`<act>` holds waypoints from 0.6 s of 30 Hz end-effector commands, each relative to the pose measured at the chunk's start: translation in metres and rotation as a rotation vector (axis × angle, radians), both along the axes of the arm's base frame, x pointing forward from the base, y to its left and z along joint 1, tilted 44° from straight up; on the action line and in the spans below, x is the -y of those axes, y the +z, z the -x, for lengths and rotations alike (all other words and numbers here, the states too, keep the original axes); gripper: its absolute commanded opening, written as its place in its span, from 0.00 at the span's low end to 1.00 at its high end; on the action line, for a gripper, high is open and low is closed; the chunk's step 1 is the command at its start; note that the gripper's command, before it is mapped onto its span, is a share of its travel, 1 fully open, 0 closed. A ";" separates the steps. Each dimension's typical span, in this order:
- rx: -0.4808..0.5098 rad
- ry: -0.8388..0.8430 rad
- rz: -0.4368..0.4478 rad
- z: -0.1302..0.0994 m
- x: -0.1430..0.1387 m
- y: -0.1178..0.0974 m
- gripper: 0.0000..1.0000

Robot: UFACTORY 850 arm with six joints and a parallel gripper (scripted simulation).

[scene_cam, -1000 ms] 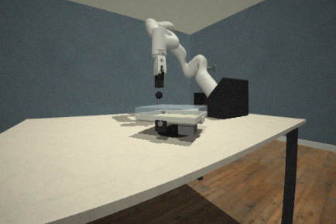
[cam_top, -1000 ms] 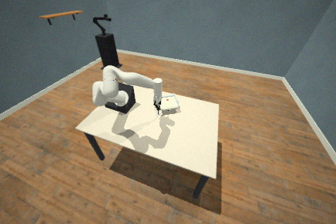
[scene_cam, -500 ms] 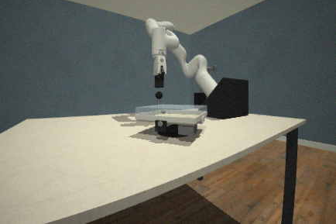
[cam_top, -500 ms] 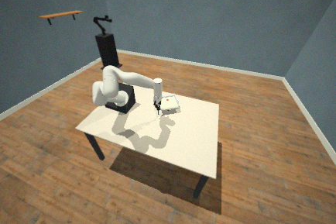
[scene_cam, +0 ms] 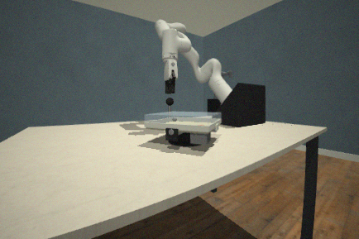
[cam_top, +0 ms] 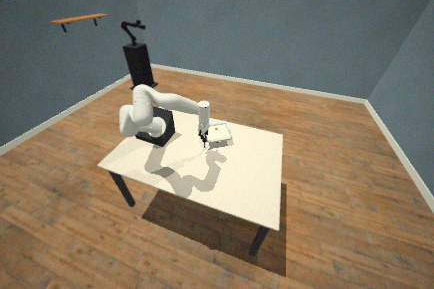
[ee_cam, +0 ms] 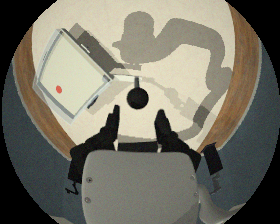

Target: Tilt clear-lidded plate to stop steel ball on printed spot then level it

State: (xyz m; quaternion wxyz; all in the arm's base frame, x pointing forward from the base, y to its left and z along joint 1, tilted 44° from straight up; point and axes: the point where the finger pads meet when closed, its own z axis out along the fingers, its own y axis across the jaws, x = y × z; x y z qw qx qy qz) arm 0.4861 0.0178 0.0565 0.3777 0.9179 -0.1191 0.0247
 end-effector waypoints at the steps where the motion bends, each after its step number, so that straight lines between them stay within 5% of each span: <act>1: 0.001 0.001 -0.001 -0.001 0.000 0.000 0.61; 18: 0.002 0.001 0.000 -0.001 0.004 -0.005 0.61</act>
